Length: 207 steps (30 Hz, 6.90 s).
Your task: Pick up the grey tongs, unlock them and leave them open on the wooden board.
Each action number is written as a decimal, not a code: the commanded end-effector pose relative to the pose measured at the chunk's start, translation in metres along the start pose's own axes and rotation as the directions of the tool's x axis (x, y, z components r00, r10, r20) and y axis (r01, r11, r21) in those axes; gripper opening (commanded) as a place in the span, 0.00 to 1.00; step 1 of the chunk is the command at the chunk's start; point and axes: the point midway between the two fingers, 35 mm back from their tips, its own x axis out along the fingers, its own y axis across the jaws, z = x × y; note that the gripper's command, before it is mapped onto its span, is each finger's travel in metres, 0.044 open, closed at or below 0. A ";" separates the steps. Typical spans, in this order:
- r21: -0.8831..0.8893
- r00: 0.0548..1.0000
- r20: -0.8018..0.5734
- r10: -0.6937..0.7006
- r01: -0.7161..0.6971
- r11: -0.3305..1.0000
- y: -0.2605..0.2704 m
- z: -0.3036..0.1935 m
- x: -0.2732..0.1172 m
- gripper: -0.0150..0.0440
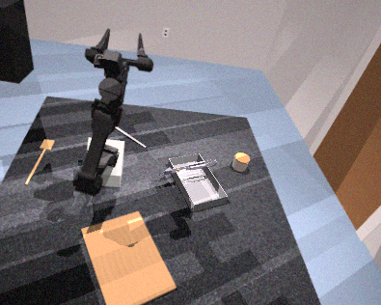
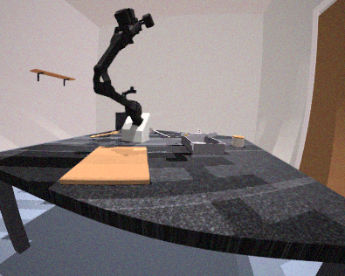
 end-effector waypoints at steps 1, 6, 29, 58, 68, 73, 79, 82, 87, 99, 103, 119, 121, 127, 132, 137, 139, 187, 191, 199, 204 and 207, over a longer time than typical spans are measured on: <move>-0.012 0.997 -0.069 -0.046 0.046 0.999 -0.015 -0.024 0.011 1.00; -0.080 0.985 -0.143 -0.100 0.089 0.993 -0.032 -0.047 0.018 1.00; -0.569 0.582 -0.703 -0.408 -0.116 0.814 -0.186 -0.253 0.015 1.00; 0.542 -0.545 -0.828 -0.134 -0.838 0.061 -0.287 -0.513 -0.221 1.00; 0.664 -0.766 -0.641 0.049 -0.586 -0.464 -0.275 -0.558 -0.307 1.00; 0.664 -0.766 -0.641 0.049 -0.586 -0.464 -0.275 -0.558 -0.307 1.00; 0.664 -0.766 -0.641 0.052 -0.587 -0.463 -0.277 -0.553 -0.312 1.00; 0.664 -0.766 -0.641 0.052 -0.587 -0.463 -0.278 -0.551 -0.314 1.00; 0.664 -0.766 -0.641 0.052 -0.587 -0.463 -0.278 -0.551 -0.314 1.00; 0.664 -0.766 -0.641 0.052 -0.587 -0.463 -0.279 -0.563 -0.327 1.00; 0.664 -0.766 -0.641 0.052 -0.587 -0.463 -0.278 -0.567 -0.332 1.00; 0.665 -0.767 -0.640 0.052 -0.586 -0.463 -0.277 -0.584 -0.352 1.00; 0.665 -0.767 -0.639 0.052 -0.586 -0.463 -0.277 -0.586 -0.355 1.00; 0.666 -0.768 -0.638 0.052 -0.585 -0.463 -0.276 -0.591 -0.362 1.00; 0.667 -0.769 -0.638 0.052 -0.584 -0.463 -0.275 -0.595 -0.368 1.00; 0.669 -0.765 -0.642 0.048 -0.589 -0.454 -0.278 -0.594 -0.365 0.91; 0.669 -0.765 -0.642 0.048 -0.589 -0.454 -0.278 -0.594 -0.365 0.82; 0.662 -0.764 -0.642 0.053 -0.589 -0.463 -0.284 -0.512 -0.265 0.00; 0.662 -0.764 -0.642 0.053 -0.589 -0.463 -0.284 -0.512 -0.265 0.00; 0.728 -0.766 -0.640 0.057 -0.628 -0.276 -0.286 -0.506 -0.274 0.00; 0.760 -0.765 -0.642 0.058 -0.644 -0.085 -0.289 -0.498 -0.280 0.00; 0.766 -0.764 -0.643 0.058 -0.642 0.031 -0.290 -0.494 -0.283 0.00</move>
